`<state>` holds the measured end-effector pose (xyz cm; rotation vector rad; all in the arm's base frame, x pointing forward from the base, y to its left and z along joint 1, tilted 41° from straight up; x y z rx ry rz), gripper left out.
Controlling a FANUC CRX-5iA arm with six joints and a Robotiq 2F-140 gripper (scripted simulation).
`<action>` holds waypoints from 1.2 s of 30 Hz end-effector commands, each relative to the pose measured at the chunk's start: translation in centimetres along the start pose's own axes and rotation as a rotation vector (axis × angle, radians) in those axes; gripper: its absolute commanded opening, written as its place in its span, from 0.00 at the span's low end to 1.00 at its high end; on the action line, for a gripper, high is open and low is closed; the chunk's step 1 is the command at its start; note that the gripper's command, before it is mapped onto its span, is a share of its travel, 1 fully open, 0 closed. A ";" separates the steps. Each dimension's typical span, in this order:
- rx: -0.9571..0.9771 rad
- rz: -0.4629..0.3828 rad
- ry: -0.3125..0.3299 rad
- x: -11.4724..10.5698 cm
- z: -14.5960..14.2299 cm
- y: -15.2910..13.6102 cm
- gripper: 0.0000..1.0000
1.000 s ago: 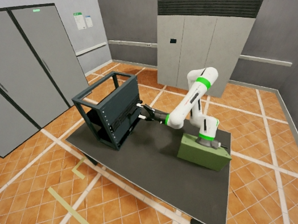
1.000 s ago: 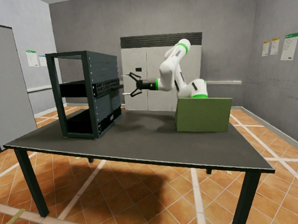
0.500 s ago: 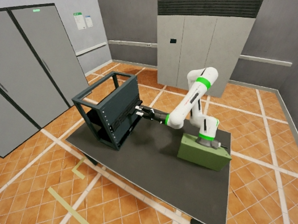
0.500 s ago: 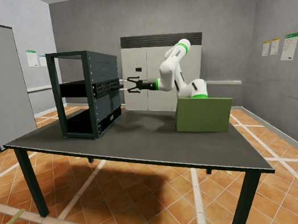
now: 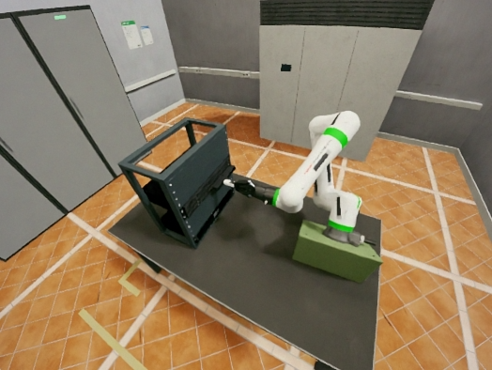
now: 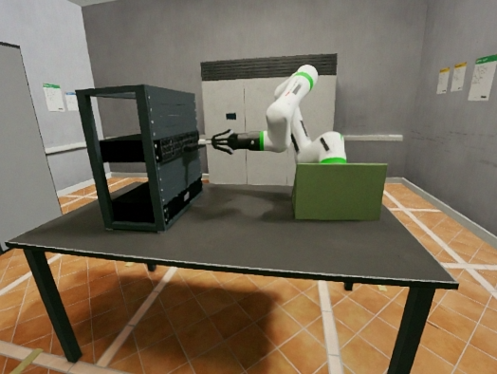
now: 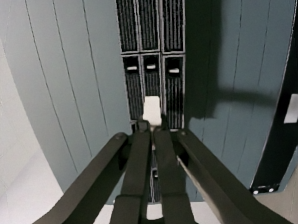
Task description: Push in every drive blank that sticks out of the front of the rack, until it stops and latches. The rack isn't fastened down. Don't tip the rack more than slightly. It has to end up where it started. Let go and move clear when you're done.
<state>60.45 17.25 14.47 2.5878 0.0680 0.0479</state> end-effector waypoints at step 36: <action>0.001 0.000 0.001 1.4 2.7 0.8 0.10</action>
Point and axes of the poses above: the point where the finger pads meet when closed, its own x axis out along the fingers, its own z axis across the jaws, y = z × x, the point moved 1 cm from there along -x, back along the fingers, and after that the axes turned 9 degrees about x, right-handed, at the moved point
